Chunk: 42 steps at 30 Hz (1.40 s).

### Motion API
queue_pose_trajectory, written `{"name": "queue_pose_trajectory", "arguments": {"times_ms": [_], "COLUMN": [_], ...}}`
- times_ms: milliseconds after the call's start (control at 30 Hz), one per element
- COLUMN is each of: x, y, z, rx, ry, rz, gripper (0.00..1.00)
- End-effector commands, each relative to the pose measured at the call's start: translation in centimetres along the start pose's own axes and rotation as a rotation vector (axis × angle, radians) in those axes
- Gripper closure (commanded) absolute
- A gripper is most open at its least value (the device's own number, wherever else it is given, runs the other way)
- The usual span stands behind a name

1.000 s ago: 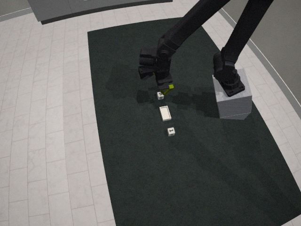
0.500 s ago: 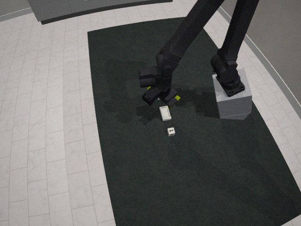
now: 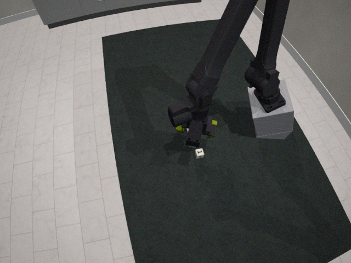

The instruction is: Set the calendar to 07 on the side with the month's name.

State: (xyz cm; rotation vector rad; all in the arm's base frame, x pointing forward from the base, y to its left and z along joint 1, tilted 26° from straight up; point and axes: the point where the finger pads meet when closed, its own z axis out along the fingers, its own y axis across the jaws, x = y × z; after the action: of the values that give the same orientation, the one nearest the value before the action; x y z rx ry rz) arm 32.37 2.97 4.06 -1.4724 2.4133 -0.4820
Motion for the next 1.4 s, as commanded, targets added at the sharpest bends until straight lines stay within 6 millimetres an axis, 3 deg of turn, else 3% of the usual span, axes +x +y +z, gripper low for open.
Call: {"name": "queue_pose_trajectory", "arguments": {"times_ms": [0,267,367,400,433,1367], "x": [-3.0,-6.0,-6.1,-5.7,-5.7,-6.0], "y": [-0.3,2.0,2.0,1.0,1.0,1.7], "z": [-0.6,-1.1,-1.1,-1.6,-1.6,-1.4], "rx": [0.032,0.056,0.056,0.076,0.076,0.063], "ry": [-0.034,-0.039,-0.039,-0.046,-0.046,-0.045], "rz": [-0.186,-0.438,-0.443,-0.413,-0.413,-0.432], "gripper": [0.00,0.00,0.00,0.00,0.55,0.55]}}
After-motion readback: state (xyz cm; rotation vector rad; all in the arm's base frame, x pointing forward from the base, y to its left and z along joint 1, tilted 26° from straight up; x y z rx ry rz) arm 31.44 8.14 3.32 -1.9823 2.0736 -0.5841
